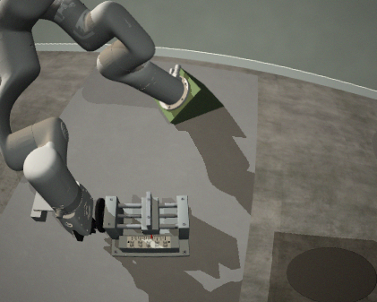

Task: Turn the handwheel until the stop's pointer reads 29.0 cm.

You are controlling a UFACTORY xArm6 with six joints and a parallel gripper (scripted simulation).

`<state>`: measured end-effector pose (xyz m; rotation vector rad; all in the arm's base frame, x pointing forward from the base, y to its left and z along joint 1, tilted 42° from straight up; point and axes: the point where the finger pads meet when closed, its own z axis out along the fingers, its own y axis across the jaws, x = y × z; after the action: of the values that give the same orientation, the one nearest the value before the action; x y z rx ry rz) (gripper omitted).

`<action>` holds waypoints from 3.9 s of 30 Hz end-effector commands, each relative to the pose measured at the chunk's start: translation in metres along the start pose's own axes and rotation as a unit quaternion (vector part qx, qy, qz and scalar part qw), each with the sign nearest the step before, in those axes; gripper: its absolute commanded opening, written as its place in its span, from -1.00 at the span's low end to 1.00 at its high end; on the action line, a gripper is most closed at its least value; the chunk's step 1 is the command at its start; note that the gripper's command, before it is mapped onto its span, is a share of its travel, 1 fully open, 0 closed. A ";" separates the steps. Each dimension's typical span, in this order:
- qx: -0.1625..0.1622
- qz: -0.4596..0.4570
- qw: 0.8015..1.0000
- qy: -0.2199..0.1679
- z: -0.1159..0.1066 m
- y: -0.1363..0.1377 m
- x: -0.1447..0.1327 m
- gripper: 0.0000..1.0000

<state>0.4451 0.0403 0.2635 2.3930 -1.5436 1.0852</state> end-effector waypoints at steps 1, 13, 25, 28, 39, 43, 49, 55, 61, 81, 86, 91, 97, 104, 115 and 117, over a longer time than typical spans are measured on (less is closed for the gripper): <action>0.002 0.001 1.000 0.000 0.001 0.001 0.000 -0.88; 0.002 0.001 1.000 0.000 0.005 0.008 0.000 -0.88; 0.002 0.001 1.000 0.000 0.007 0.019 0.000 -0.88; 0.002 0.001 1.000 0.000 0.007 0.021 0.000 -0.88; 0.002 0.001 1.000 0.000 0.004 0.033 0.000 -0.88; 0.002 0.001 1.000 0.000 0.003 0.035 0.000 -0.88; 0.002 0.001 1.000 0.000 -0.001 0.041 0.000 -0.88; 0.002 0.001 1.000 0.000 -0.008 0.046 0.000 -0.88; 0.002 0.001 1.000 0.000 -0.014 0.049 0.000 -0.88; 0.002 0.001 1.000 0.000 -0.046 0.041 0.000 -0.88; 0.002 0.001 1.000 0.000 -0.051 0.032 0.000 -0.88; 0.002 0.001 1.000 0.000 -0.054 0.022 0.000 -0.88; 0.002 0.001 1.000 0.000 -0.053 0.014 0.000 -0.88; 0.002 0.001 1.000 0.000 -0.047 0.001 0.000 -0.88; 0.002 0.001 1.000 0.000 -0.029 -0.010 0.000 -0.88; 0.002 0.001 1.000 0.000 -0.024 -0.011 0.000 -0.88</action>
<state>0.4361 0.0589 0.2904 2.3978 -1.5439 1.0908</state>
